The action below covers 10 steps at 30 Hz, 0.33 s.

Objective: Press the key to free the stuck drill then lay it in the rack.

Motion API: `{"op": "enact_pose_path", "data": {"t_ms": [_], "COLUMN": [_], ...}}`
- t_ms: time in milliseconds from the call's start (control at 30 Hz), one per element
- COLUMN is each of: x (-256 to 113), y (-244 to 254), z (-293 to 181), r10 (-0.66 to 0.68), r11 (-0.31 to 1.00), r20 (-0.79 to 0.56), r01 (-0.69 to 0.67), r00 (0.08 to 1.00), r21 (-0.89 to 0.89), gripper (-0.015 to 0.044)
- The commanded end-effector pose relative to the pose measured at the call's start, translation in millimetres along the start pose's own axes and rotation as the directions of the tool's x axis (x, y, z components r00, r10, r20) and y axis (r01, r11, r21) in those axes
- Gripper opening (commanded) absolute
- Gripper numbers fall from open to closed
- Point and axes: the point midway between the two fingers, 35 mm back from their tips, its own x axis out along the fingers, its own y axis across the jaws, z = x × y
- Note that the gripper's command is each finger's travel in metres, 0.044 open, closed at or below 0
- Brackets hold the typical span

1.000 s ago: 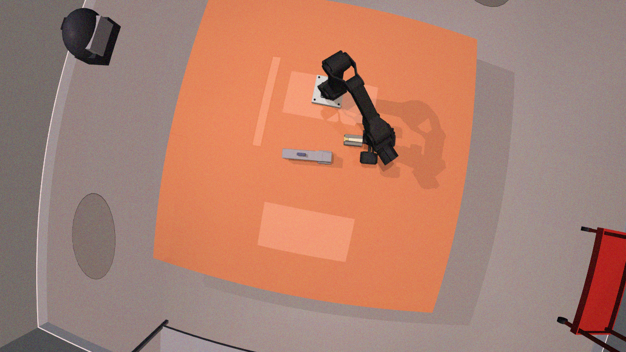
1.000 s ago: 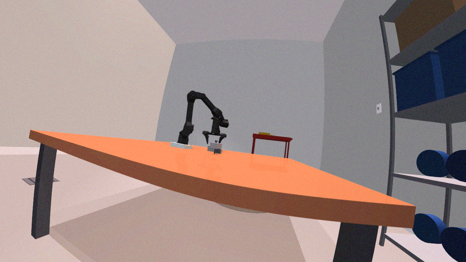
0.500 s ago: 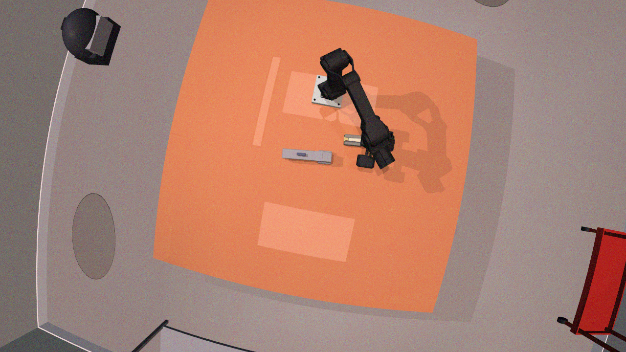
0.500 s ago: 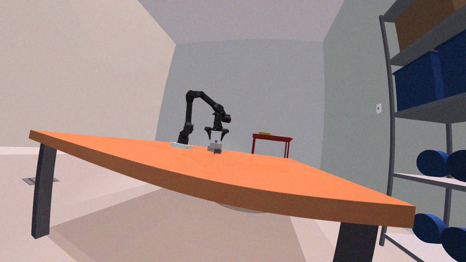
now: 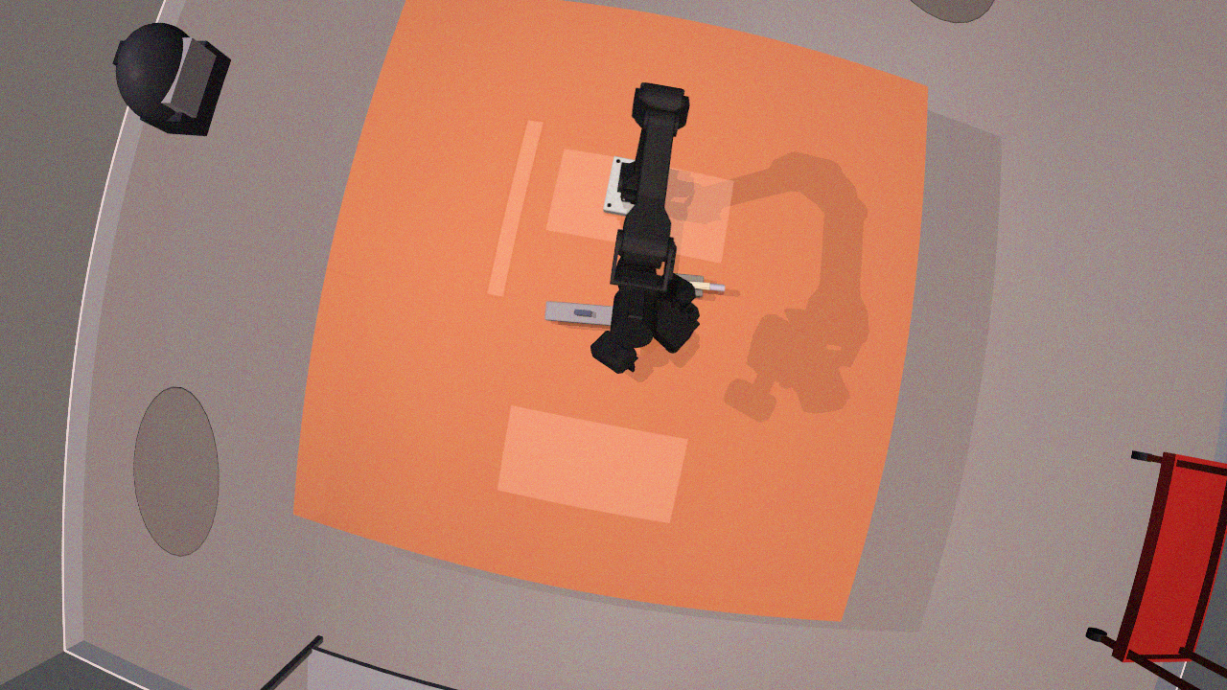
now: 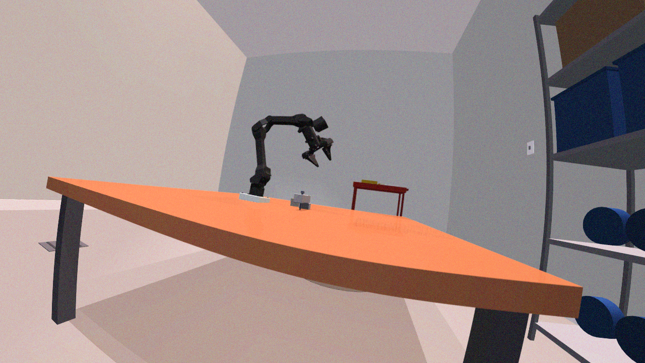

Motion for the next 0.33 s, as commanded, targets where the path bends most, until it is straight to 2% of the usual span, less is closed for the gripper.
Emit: {"op": "enact_pose_path", "data": {"t_ms": [0, 300], "x": [-57.4, -186.8], "y": [-48.7, -100.7], "z": [-1.6, -15.6], "r10": [-0.215, -0.604], "r11": [0.976, 0.797], "r20": [0.081, 0.114], "r01": [0.211, 0.592], "r00": [0.973, 0.789], "r21": [0.056, 0.118], "gripper": [0.0440, 0.0440]}}
